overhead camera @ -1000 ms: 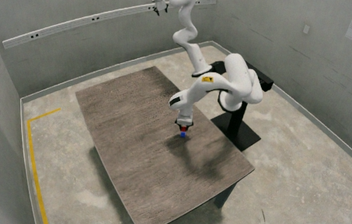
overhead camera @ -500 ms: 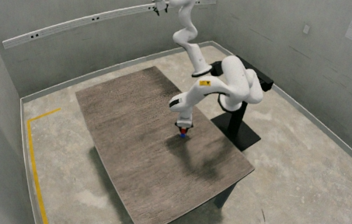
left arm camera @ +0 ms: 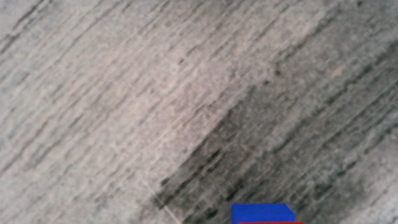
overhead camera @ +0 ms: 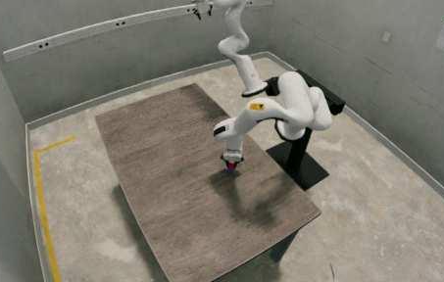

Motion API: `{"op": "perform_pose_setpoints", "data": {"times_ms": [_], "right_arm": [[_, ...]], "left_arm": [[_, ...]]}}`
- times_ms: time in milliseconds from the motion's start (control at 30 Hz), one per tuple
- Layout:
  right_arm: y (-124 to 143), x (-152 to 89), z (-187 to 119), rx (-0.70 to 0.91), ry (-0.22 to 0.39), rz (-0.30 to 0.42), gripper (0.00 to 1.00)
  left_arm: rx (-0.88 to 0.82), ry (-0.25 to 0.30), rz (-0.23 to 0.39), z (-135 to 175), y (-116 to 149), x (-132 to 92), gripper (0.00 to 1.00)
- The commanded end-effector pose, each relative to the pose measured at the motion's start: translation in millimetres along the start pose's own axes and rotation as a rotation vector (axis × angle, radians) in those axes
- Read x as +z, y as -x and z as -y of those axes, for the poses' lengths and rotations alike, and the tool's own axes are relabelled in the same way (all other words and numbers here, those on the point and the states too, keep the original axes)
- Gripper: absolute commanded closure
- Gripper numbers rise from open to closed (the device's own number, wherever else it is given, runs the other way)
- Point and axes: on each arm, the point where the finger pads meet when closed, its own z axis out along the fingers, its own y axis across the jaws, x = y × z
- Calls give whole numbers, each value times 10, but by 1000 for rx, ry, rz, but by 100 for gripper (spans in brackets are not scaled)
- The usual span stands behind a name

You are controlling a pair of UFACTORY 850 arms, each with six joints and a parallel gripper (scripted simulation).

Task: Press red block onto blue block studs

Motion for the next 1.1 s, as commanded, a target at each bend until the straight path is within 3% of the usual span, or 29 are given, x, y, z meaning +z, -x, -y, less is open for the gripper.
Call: {"op": "perform_pose_setpoints", "data": {"times_ms": [0,1067], "right_arm": [[-4,-8,0,0,0,-2,0],[-4,-8,0,0,0,-2,0]], "left_arm": [[0,1,-1,-5,-3,-3,100],[0,1,-1,-6,-3,65,100]]}}
